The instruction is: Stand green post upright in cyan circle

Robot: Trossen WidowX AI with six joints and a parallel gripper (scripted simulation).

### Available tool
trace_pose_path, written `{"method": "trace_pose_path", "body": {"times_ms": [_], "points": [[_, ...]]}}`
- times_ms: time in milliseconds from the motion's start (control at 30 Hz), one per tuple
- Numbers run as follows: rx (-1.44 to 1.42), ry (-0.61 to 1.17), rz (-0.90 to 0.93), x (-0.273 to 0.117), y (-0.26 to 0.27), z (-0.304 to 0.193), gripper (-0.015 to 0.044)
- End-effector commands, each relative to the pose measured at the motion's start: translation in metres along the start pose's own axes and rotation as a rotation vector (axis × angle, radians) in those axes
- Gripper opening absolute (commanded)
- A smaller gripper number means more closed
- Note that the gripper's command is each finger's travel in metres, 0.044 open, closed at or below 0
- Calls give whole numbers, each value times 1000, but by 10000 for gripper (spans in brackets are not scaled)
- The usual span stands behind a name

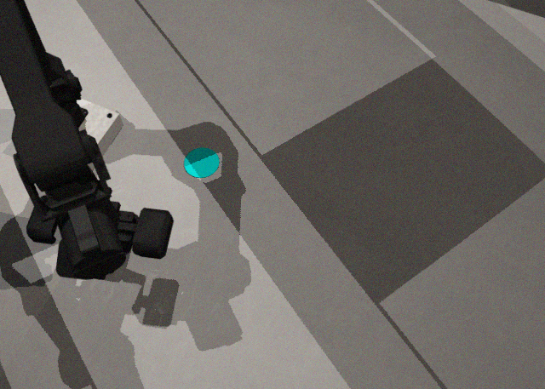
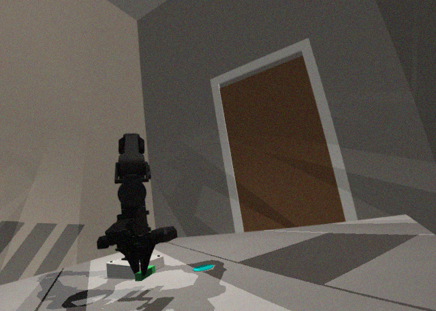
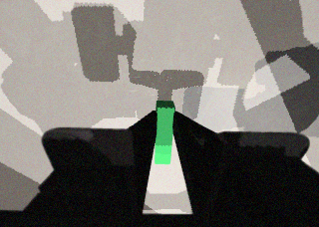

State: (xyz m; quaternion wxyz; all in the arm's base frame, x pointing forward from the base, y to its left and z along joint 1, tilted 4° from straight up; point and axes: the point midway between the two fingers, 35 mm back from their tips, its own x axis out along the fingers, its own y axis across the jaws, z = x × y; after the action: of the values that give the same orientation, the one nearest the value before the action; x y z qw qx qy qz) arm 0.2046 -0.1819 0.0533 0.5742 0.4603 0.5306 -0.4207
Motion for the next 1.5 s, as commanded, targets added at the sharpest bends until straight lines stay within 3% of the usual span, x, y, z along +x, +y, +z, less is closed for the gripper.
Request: {"method": "trace_pose_path", "body": {"times_ms": [0,867,1467], "points": [[-4,-5,0,-12,0,1,23],[-13,-5,0,-84,-3,-6,23],[-448,-4,3,-87,34,-44,23]]}}
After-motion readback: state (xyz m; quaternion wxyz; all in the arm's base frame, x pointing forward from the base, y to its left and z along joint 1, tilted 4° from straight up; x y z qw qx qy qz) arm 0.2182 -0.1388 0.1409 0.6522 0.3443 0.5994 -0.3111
